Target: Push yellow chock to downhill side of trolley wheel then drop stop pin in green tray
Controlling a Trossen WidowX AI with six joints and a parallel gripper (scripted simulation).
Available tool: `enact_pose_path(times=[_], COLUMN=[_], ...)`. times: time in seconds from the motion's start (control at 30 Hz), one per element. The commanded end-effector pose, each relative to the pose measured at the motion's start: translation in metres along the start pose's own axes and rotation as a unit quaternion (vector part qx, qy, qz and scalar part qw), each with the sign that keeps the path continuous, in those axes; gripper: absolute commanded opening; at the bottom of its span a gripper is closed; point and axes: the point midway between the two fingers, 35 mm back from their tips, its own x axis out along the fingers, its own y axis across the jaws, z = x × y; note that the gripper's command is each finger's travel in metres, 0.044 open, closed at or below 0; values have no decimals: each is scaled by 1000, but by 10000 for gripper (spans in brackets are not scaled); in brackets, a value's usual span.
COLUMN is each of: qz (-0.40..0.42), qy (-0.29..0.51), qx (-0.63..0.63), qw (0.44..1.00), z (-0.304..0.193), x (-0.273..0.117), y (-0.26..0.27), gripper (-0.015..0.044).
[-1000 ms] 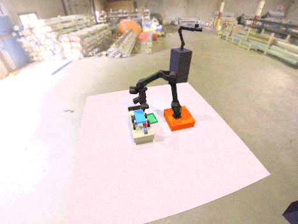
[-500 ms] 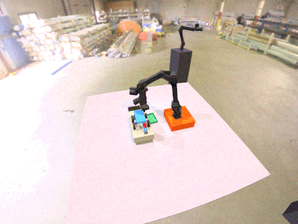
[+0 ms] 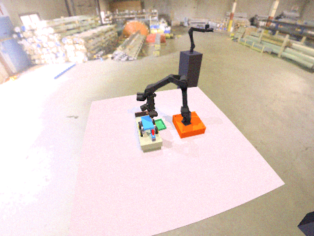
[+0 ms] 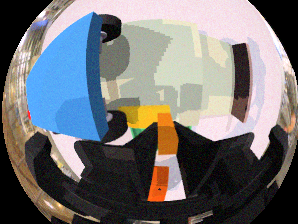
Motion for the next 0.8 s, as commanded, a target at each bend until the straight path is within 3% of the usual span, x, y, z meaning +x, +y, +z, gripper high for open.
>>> enact_pose_path(times=[0.0,0.17,0.4,0.77], qz=[0,0,0,2], qy=[0,0,0,-2], qx=[0,0,0,1], qw=[1000,1000,1000,1000], z=[0,0,0,-3], x=[0,0,0,-29], y=[0,0,0,0], gripper=[0,0,184,190])
